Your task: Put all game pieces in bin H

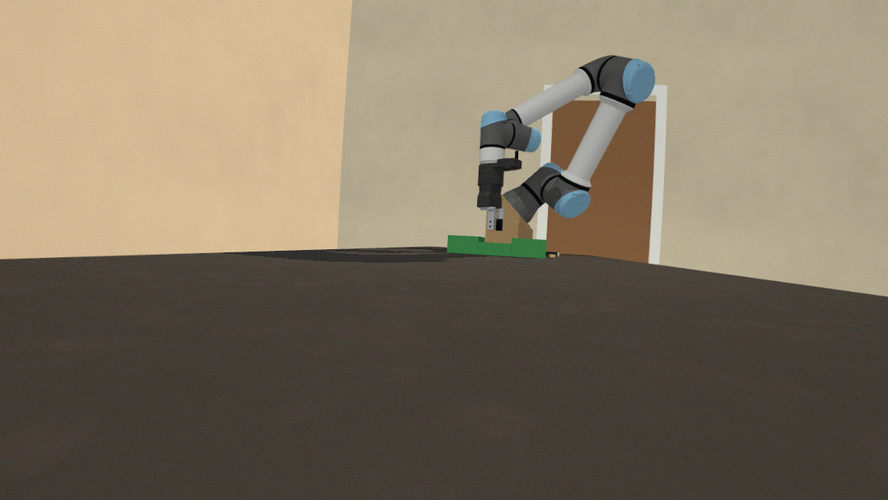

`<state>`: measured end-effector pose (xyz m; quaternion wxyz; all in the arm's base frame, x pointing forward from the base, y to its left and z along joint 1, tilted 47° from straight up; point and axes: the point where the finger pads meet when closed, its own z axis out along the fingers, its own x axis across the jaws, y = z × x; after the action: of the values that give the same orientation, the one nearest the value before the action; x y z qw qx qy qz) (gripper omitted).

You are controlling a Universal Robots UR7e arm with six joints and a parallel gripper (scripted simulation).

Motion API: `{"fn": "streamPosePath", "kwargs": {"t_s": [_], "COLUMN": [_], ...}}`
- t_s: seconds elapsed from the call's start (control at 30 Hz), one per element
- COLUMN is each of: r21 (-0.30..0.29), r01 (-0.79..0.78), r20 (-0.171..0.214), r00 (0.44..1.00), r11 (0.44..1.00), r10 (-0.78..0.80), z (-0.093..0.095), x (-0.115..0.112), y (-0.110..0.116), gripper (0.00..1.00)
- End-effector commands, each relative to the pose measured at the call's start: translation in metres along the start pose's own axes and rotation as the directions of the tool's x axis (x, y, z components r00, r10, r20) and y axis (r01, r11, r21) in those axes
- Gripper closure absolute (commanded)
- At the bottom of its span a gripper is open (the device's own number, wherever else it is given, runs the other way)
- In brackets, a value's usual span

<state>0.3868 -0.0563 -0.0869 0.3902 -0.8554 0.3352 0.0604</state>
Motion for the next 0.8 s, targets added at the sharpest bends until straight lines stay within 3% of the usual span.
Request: {"fn": "streamPosePath", "kwargs": {"t_s": [0.0,0.57,0.77], "r21": [0.0,0.0,0.0], "r01": [0.0,0.0,0.0], "r20": [-0.001,-0.001,-0.001], "r00": [1.0,1.0,1.0], "r11": [1.0,1.0,1.0], "r10": [0.0,0.0,0.0], "z": [0.0,0.054,0.055], "x": [0.0,0.001,0.002], "y": [0.0,0.0,0.0], "gripper": [0.21,0.21,0.21]}}
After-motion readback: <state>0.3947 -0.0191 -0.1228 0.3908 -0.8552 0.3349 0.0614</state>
